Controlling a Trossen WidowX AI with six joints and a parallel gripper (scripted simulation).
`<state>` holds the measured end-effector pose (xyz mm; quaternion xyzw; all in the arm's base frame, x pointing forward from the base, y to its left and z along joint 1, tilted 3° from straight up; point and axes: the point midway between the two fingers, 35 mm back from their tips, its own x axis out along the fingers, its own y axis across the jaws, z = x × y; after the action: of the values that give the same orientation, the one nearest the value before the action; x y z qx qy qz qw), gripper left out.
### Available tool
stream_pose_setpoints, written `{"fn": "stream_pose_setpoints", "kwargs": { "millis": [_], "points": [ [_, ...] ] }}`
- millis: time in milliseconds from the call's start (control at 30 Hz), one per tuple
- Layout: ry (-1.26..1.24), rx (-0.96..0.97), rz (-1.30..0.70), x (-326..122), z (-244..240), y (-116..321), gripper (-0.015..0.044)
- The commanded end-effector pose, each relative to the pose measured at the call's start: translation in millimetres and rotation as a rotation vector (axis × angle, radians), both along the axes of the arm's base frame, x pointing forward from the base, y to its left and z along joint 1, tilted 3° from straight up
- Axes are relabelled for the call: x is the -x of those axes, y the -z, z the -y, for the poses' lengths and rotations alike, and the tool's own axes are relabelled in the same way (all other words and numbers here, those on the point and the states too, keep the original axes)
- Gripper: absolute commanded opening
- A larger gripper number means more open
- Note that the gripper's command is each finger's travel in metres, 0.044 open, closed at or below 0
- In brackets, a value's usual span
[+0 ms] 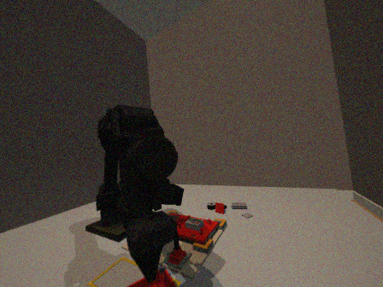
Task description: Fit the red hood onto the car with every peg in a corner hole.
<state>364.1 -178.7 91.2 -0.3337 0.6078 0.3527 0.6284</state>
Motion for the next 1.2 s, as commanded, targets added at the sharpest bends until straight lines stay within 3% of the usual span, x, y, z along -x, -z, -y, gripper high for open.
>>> {"fn": "stream_pose_setpoints", "kwargs": {
  "millis": [0, 1167],
  "points": [
    [-0.004, -0.003, 0.0, 0, -1, 3, 0.044],
    [-0.004, -0.003, 0.0, 0, -2, 26, 0.044]
  ]
}}
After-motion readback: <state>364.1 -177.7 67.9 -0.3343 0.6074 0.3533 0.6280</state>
